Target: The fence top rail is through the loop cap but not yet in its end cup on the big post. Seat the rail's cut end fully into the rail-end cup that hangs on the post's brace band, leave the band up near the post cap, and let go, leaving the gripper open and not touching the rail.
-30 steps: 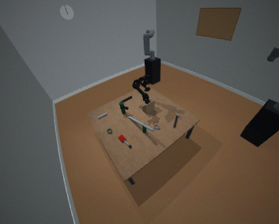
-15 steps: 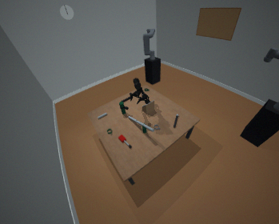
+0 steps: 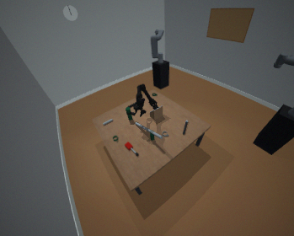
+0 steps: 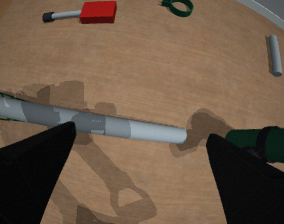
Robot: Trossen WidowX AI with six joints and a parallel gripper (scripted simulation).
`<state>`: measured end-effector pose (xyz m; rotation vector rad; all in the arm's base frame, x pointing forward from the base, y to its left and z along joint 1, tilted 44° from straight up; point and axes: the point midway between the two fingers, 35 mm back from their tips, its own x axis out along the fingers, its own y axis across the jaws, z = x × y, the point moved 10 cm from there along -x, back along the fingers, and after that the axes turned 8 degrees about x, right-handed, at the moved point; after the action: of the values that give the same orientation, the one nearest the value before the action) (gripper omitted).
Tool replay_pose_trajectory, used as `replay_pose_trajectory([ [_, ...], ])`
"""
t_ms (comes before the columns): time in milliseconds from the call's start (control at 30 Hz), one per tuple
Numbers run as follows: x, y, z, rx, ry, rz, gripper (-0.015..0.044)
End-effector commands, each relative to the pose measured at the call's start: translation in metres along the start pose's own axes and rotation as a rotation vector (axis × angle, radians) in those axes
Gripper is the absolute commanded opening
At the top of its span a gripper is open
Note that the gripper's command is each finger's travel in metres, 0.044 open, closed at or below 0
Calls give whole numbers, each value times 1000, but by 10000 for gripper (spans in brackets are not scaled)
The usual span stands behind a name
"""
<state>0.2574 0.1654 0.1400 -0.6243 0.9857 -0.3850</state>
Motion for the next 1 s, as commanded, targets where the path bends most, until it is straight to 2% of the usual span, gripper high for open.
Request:
replay_pose_trajectory([
  [0, 3, -8, 3, -51, 16, 9, 440],
  [267, 7, -70, 6, -587, 48, 86, 440],
  [533, 7, -135, -4, -1168, 3, 160, 440],
  [967, -2, -193, -29, -1634, -84, 177, 440],
])
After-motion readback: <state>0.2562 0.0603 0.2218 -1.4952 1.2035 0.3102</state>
